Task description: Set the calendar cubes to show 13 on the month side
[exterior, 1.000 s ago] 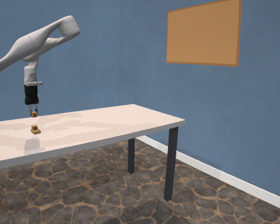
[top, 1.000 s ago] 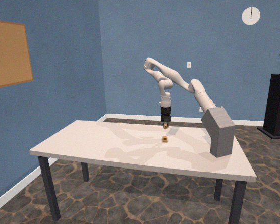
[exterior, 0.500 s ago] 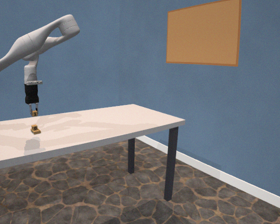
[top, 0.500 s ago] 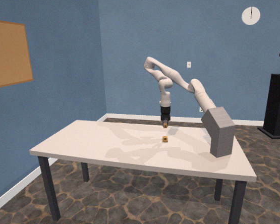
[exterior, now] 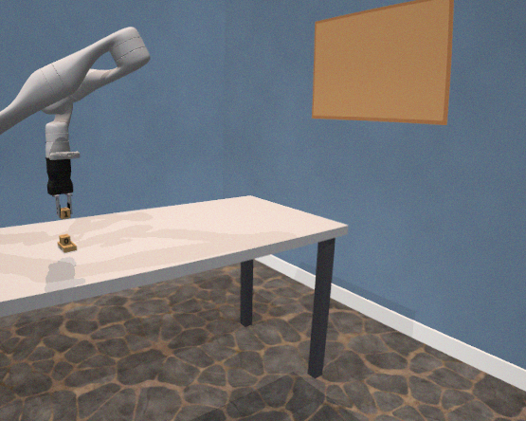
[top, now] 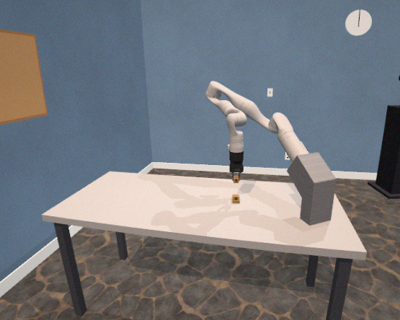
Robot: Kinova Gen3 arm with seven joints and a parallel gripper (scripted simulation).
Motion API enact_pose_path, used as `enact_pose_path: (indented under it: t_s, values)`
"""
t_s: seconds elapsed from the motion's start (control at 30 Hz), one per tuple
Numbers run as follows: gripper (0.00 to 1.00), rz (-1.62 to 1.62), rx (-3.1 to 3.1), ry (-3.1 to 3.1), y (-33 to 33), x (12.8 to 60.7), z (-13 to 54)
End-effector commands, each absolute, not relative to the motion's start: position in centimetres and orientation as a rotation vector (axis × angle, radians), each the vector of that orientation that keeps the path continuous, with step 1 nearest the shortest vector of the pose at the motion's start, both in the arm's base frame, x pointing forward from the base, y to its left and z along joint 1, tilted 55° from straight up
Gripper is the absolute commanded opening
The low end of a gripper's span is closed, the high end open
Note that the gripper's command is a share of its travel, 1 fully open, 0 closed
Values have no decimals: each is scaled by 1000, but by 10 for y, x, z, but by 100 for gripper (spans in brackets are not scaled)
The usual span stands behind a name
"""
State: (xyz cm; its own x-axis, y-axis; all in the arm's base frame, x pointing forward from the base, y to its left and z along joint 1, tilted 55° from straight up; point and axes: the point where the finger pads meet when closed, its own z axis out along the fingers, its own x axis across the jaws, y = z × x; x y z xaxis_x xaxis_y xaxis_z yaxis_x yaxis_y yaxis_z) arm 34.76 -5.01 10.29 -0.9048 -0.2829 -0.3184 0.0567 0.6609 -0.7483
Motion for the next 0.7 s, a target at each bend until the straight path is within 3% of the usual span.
enact_pose_path:
  t_s: [0.0, 0.67]
  values:
    - [57, -1124, -131, 2458, -50, 346, 106]
    - [57, -1037, 117, 2409, -54, 341, 106]
